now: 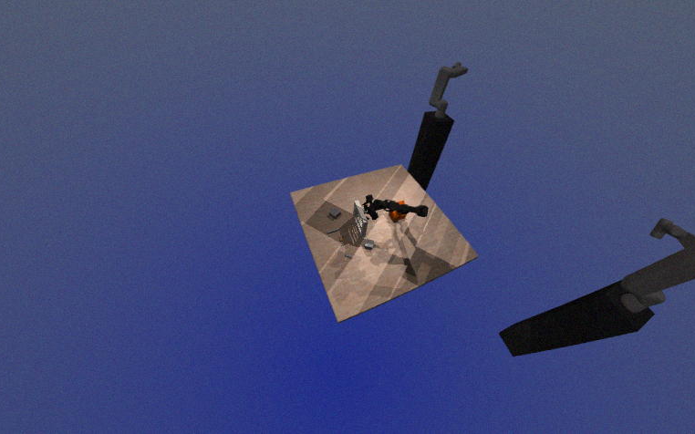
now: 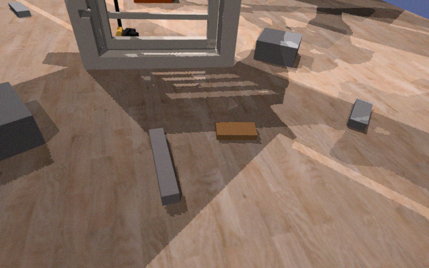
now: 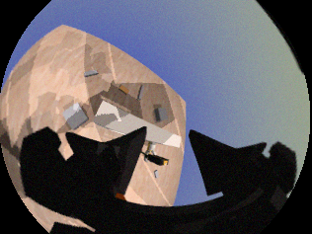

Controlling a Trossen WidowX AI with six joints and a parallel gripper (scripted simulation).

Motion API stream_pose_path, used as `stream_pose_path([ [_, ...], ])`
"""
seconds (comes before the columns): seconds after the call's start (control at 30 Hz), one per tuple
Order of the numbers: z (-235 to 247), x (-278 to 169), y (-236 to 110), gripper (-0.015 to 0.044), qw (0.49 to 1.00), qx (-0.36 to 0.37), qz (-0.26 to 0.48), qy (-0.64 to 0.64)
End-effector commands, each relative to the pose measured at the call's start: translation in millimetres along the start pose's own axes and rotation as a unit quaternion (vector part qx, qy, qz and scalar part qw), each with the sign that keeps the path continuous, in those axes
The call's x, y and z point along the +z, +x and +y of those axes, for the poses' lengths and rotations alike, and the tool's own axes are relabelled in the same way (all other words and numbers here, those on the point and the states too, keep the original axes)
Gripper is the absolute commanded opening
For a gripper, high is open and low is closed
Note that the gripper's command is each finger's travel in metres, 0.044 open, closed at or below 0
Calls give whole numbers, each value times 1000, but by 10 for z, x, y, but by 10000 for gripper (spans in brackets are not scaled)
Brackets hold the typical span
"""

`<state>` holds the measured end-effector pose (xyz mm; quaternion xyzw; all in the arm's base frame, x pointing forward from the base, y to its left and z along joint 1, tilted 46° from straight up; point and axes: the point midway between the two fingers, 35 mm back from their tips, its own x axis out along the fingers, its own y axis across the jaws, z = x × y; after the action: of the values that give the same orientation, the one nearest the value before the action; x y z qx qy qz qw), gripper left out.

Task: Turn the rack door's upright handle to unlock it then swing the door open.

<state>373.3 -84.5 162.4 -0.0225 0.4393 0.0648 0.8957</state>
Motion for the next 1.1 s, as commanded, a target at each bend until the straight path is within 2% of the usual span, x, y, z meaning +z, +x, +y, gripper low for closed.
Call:
stream_pose_path([
  [0.0,-80,-114,97,293,999,27,41,8],
  [0.53,-291,-556,330,293,975,141,163,57],
  [1.07,-452,-920,412,293,924,271,234,136],
])
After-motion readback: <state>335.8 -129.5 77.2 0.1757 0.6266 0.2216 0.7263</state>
